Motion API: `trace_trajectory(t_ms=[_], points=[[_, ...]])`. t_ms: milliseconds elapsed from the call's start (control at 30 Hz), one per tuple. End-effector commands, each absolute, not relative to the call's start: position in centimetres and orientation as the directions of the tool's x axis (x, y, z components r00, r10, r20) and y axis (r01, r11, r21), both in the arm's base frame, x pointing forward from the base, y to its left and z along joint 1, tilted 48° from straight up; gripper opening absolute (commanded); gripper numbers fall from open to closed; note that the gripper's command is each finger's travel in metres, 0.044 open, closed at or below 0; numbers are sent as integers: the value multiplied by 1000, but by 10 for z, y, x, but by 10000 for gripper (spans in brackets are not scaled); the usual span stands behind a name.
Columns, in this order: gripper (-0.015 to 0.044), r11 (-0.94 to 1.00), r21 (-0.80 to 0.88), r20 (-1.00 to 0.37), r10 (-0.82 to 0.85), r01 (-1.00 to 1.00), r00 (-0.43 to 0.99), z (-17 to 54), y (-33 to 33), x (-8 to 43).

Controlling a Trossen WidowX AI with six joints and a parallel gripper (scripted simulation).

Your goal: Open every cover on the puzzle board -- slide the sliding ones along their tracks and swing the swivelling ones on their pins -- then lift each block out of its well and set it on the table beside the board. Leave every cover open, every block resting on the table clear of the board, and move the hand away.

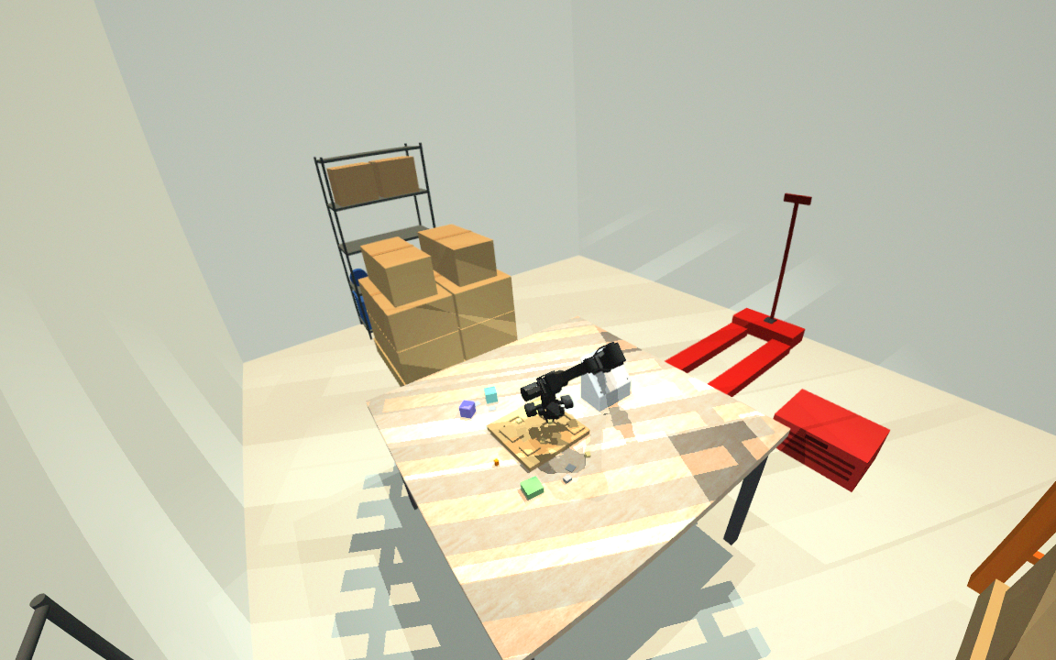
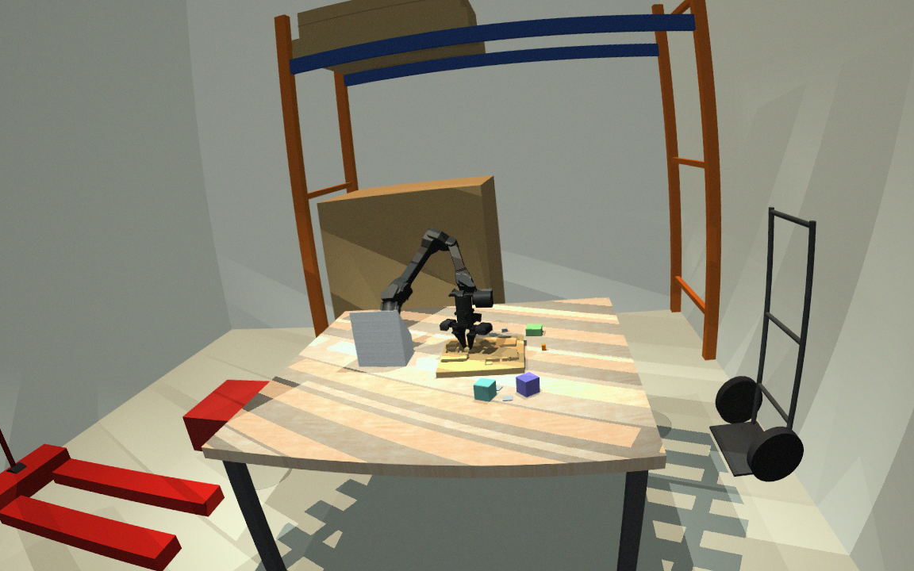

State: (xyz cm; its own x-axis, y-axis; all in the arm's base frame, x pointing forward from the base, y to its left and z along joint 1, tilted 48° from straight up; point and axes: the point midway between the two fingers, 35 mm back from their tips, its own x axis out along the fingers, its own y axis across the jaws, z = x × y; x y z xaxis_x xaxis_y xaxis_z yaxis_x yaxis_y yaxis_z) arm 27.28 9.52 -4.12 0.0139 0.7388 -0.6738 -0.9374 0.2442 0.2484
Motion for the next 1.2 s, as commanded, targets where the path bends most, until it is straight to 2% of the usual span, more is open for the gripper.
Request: trace_trajectory(t_ms=[0,1167], points=[[80,247,238,-675,738,-939,23,-36,89,276],[80,248,239,-674,738,-939,24,8,40,275]])
